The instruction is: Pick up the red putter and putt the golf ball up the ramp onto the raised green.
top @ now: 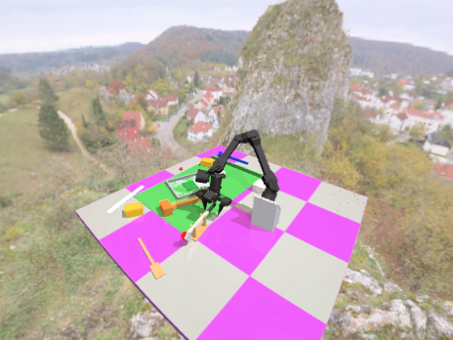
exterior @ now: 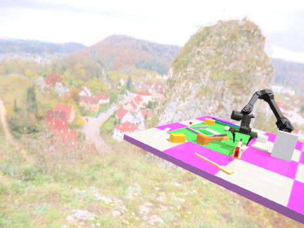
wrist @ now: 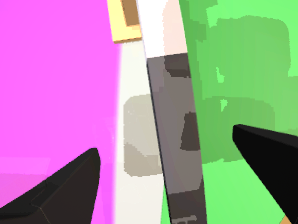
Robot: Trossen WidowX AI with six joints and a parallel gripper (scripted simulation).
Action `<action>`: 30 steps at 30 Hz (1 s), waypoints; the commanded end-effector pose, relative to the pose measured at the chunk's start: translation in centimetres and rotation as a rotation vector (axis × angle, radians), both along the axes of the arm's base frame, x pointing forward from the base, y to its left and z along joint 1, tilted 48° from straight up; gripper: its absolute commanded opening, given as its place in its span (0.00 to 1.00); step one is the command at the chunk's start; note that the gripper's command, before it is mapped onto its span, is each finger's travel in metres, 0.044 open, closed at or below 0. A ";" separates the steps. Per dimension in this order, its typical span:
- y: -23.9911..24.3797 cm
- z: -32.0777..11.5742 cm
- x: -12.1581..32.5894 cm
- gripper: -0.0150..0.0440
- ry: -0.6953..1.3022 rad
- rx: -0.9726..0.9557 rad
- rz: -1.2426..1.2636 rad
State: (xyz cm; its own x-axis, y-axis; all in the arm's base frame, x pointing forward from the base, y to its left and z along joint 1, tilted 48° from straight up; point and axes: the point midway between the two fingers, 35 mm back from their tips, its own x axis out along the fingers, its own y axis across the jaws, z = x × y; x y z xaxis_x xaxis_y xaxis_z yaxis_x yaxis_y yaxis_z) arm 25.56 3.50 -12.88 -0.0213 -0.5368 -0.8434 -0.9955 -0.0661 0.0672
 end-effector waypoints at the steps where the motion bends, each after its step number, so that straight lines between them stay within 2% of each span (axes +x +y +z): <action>1: 0.0 0.0 0.0 0.78 -0.001 0.000 -0.001; 12: 0.0 0.0 0.0 0.29 -0.001 0.000 -0.001; 15: 0.0 0.0 0.0 0.25 -0.001 0.000 -0.001; 20: 0.6 0.4 0.1 0.25 -0.001 0.002 -0.001; 30: 6.1 5.3 0.3 0.25 0.000 0.007 0.000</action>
State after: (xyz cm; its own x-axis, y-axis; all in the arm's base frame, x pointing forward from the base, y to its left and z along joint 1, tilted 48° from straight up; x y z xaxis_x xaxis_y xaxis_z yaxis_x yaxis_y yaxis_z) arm 25.76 7.18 -9.65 -0.0276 -0.5451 -0.8379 -0.9945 -0.0696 0.0780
